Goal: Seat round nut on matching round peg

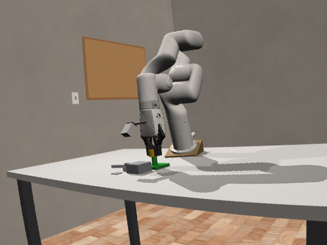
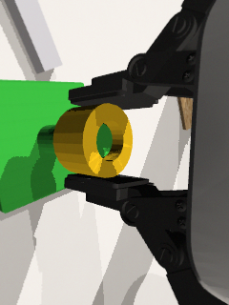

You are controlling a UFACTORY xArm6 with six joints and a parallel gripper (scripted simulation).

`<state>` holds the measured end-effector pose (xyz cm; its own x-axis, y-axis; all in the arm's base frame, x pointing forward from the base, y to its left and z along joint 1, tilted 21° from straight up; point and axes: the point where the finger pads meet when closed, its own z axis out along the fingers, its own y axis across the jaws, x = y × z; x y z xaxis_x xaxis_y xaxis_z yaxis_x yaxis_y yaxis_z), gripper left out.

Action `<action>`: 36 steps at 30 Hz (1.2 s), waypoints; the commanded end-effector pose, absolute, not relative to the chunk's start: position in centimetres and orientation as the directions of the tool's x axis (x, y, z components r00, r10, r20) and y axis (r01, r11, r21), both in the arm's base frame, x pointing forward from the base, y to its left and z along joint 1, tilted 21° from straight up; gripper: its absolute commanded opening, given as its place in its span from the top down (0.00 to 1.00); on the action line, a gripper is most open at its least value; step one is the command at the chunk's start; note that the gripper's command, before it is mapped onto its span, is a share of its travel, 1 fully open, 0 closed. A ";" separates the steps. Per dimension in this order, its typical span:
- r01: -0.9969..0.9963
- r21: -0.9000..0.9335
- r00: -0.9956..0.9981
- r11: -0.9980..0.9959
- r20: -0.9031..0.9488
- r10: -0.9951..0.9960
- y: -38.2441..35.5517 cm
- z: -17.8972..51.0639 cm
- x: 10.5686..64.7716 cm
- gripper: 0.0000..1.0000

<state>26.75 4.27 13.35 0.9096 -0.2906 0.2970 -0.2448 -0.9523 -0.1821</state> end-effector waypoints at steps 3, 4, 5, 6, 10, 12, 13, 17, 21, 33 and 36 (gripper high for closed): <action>-0.244 -0.184 0.909 -0.952 0.299 -0.291 4.4 12.9 27.1 1.00; -0.244 -0.184 0.909 -0.952 0.299 -0.291 4.4 12.9 27.1 1.00; -0.244 -0.184 0.909 -0.952 0.299 -0.291 4.4 12.7 27.2 1.00; -0.244 -0.184 0.909 -0.952 0.299 -0.291 4.4 12.6 27.2 1.00; -0.244 -0.183 0.909 -0.952 0.299 -0.291 4.4 12.0 27.4 1.00; -0.244 -0.183 0.909 -0.952 0.299 -0.291 4.5 11.7 27.5 1.00; -0.244 -0.183 0.909 -0.952 0.300 -0.291 4.5 11.5 27.5 1.00; -0.244 -0.183 0.909 -0.952 0.300 -0.291 4.5 11.0 27.6 1.00; -0.245 -0.183 0.909 -0.952 0.300 -0.291 4.5 10.8 27.7 1.00; -0.245 -0.182 0.908 -0.952 0.300 -0.291 4.5 10.3 27.8 1.00; -0.245 -0.182 0.908 -0.952 0.300 -0.291 4.5 10.3 27.8 1.00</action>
